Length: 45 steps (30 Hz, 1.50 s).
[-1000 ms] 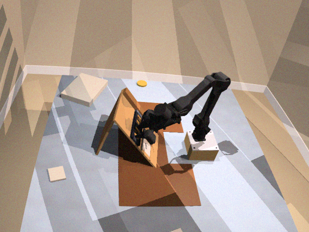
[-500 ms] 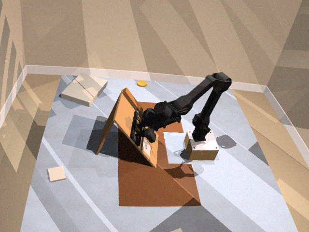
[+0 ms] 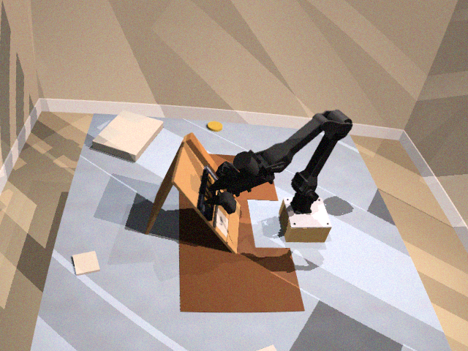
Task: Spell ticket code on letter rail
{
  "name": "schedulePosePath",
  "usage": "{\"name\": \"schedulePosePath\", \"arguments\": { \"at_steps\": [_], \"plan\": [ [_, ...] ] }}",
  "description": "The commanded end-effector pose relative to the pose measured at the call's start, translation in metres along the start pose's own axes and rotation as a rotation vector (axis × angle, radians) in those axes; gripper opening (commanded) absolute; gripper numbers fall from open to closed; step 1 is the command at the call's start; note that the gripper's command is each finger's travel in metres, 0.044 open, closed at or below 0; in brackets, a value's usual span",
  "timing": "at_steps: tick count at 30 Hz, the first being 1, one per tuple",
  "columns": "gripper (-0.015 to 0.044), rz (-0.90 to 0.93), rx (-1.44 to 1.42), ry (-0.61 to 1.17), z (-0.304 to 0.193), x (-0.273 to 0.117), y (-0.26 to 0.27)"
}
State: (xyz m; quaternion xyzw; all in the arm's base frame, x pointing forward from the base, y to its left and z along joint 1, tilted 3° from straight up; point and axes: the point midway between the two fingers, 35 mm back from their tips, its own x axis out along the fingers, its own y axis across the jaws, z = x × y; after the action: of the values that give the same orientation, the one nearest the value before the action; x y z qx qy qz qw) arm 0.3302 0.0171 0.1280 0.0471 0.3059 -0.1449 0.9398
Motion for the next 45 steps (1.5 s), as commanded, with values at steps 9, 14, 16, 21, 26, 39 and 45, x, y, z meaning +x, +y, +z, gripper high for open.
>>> {"name": "schedulePosePath", "arguments": {
  "at_steps": [9, 14, 16, 21, 26, 39, 45],
  "plan": [
    [0.0000, 0.003, -0.003, -0.004, 0.001, 0.000, -0.007],
    [0.0000, 0.003, -0.003, -0.004, 0.001, 0.000, -0.010],
    [0.0000, 0.003, -0.003, -0.004, 0.001, 0.000, -0.011],
    [0.0000, 0.003, -0.003, -0.004, 0.001, 0.000, -0.014],
    [0.0105, -0.001, 0.000, -0.001, 0.000, 0.000, -0.013],
    [0.0295, 0.003, -0.003, -0.003, 0.000, -0.011, -0.013],
    [0.0295, 0.003, -0.003, -0.002, 0.001, -0.017, -0.013]
  ]
}}
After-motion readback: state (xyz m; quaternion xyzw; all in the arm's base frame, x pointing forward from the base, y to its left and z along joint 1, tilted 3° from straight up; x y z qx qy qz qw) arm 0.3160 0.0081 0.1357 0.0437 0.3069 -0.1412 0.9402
